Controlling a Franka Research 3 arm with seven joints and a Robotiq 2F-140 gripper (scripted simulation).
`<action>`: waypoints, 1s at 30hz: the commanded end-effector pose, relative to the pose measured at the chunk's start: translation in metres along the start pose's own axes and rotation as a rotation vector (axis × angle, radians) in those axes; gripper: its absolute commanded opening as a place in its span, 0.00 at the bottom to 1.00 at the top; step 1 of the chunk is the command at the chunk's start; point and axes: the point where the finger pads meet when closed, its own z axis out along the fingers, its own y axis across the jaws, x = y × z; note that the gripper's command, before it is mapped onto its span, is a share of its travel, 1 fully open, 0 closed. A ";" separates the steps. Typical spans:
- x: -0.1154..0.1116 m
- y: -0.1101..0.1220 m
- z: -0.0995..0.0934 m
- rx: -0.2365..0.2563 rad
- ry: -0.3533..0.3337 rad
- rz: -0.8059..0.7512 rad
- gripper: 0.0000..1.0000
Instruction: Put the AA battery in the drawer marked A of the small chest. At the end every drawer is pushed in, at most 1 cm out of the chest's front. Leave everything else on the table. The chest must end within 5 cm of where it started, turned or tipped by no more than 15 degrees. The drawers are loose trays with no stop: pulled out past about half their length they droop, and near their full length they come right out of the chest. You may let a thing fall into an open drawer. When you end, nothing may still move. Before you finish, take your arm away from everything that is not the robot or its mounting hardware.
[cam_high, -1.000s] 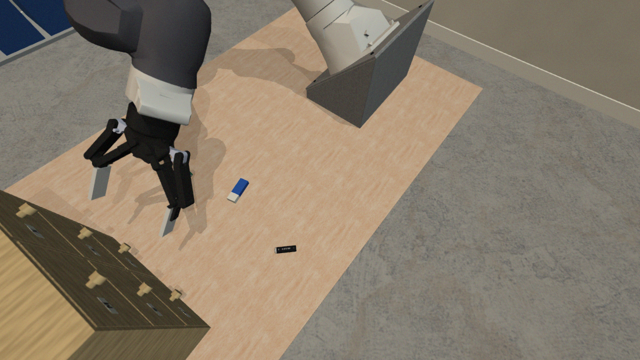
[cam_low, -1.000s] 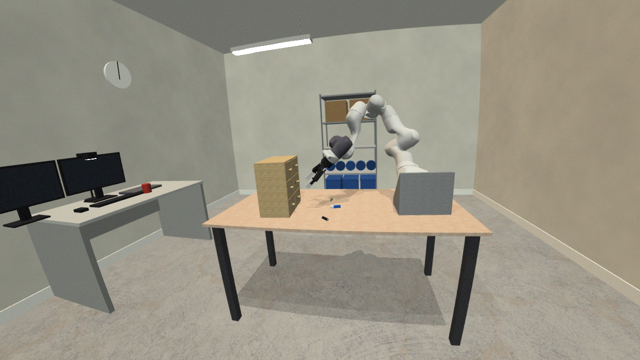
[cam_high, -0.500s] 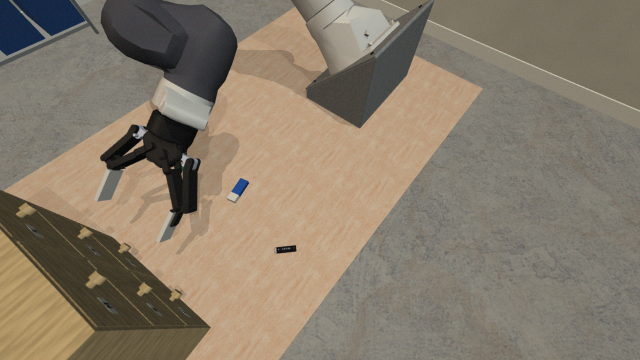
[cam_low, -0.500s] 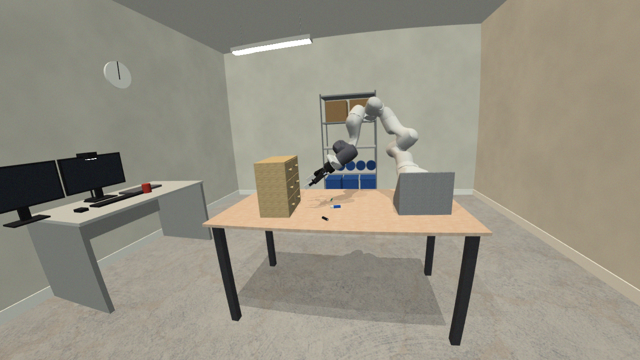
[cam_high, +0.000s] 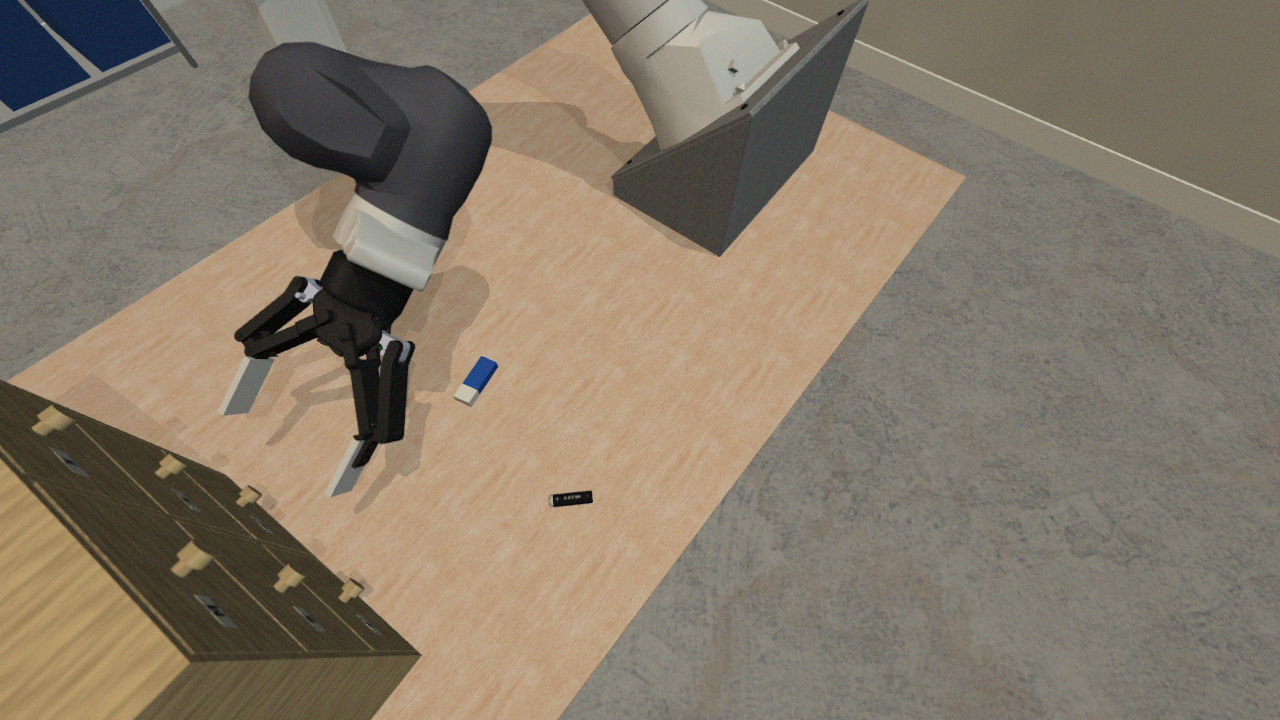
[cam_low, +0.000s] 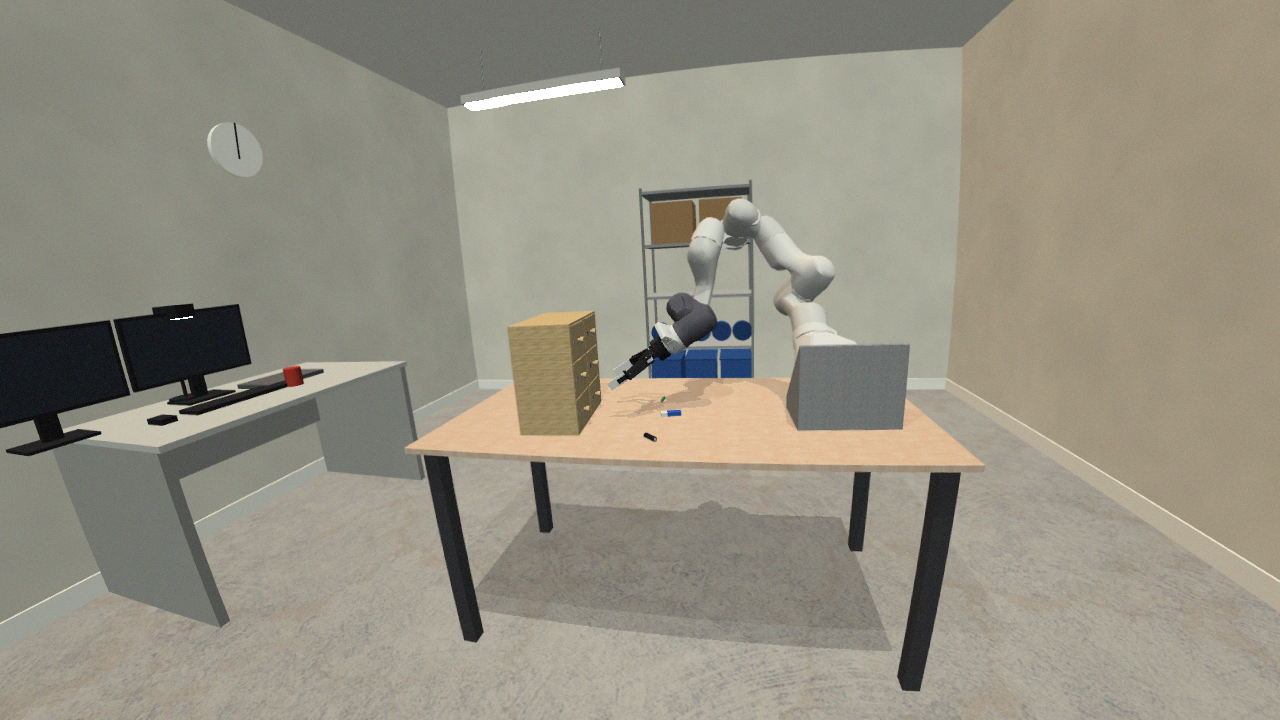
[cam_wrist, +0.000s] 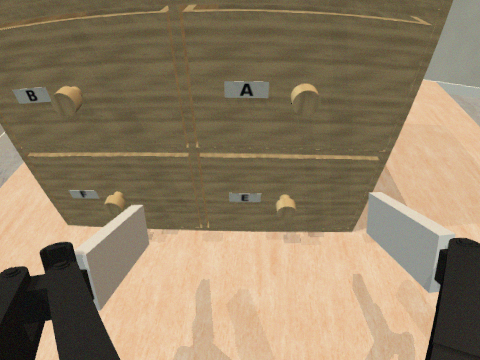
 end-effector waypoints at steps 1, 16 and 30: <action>-0.008 0.001 0.011 -0.006 0.025 0.070 1.00; -0.022 0.000 0.019 -0.006 0.025 0.070 1.00; -0.022 0.000 0.019 -0.006 0.025 0.070 1.00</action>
